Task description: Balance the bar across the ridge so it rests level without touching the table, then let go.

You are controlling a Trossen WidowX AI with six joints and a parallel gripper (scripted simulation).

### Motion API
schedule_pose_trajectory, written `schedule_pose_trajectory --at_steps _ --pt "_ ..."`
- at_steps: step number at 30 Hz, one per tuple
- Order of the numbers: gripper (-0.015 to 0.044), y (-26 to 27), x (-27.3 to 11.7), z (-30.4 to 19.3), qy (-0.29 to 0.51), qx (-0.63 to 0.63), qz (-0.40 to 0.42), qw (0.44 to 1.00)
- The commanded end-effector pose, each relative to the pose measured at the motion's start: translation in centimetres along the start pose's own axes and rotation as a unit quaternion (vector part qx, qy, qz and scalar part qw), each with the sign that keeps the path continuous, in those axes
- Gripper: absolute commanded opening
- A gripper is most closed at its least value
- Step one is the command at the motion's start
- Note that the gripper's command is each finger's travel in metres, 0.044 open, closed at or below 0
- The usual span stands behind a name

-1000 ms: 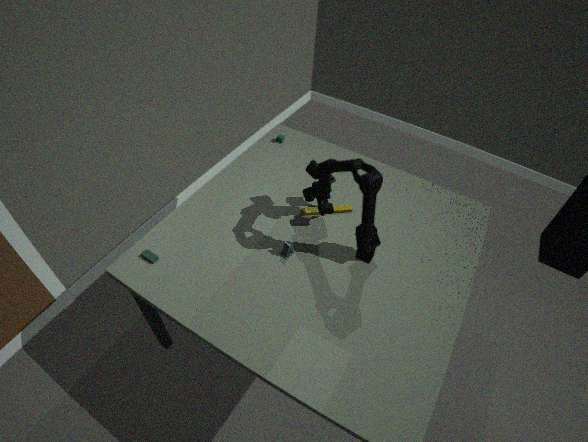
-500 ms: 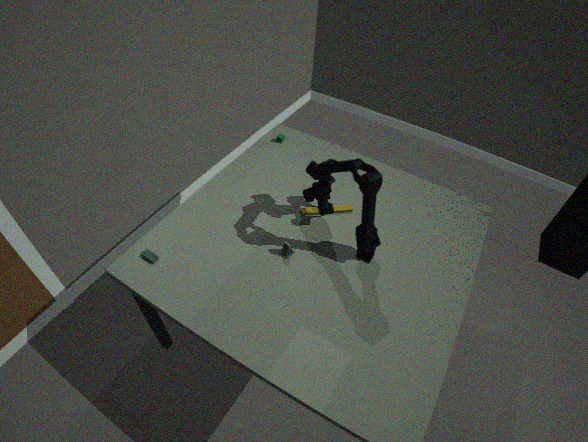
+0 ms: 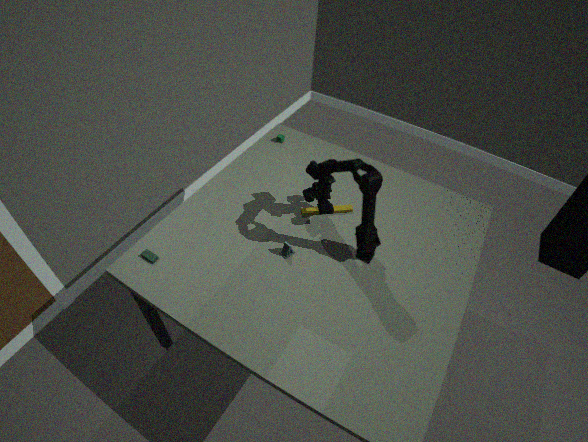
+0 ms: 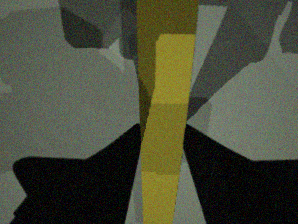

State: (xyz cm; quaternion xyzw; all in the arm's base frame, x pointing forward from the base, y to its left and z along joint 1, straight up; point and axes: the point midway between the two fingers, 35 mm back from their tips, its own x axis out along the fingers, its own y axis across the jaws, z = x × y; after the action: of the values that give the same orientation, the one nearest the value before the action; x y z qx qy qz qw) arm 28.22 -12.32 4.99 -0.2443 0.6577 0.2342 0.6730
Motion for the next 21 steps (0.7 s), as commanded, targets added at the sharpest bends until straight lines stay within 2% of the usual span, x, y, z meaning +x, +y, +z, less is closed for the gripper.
schedule_pose_trajectory --at_steps 1,21 --pt "0.0 -0.2 -0.8 0.1 -0.001 0.0 -0.002 1.0" --pt "0.0 -0.5 -5.9 0.2 0.0 -0.001 -0.002 1.0"
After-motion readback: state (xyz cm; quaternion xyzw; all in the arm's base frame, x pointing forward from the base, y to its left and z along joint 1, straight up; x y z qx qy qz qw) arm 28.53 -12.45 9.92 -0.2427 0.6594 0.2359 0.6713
